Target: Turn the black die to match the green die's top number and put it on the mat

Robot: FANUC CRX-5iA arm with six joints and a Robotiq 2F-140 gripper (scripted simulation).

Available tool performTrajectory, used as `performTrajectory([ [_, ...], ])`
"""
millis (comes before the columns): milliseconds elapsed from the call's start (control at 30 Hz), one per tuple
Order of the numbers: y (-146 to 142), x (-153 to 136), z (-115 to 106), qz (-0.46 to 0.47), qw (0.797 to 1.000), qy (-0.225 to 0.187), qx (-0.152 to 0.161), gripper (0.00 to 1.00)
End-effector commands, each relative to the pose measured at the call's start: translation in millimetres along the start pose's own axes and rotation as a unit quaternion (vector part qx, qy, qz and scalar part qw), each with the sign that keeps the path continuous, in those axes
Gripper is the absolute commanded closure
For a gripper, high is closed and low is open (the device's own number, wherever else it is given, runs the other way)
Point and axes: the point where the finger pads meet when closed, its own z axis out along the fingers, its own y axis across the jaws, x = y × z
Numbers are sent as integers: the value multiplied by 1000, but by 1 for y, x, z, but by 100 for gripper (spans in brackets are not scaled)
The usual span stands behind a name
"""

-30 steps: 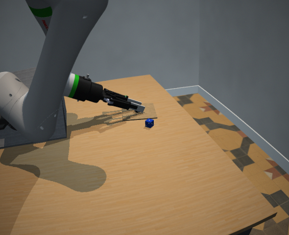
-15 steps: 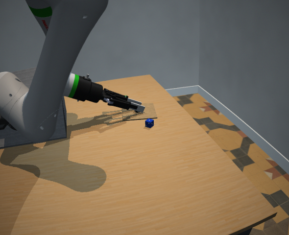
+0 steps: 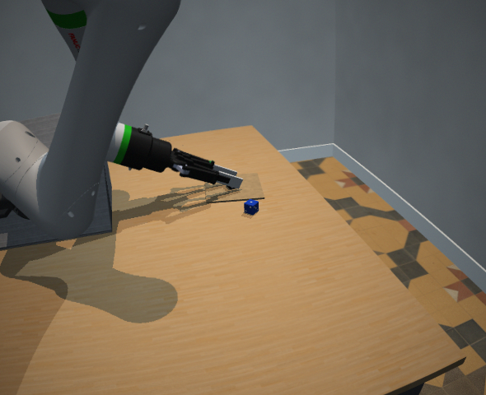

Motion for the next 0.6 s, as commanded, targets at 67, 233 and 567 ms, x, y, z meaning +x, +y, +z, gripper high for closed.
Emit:
performTrajectory([
  [67,0,0,-15,0,1000,0,0,75],
  [233,0,0,-33,0,1000,0,0,75],
  [567,0,0,-47,0,1000,0,0,75],
])
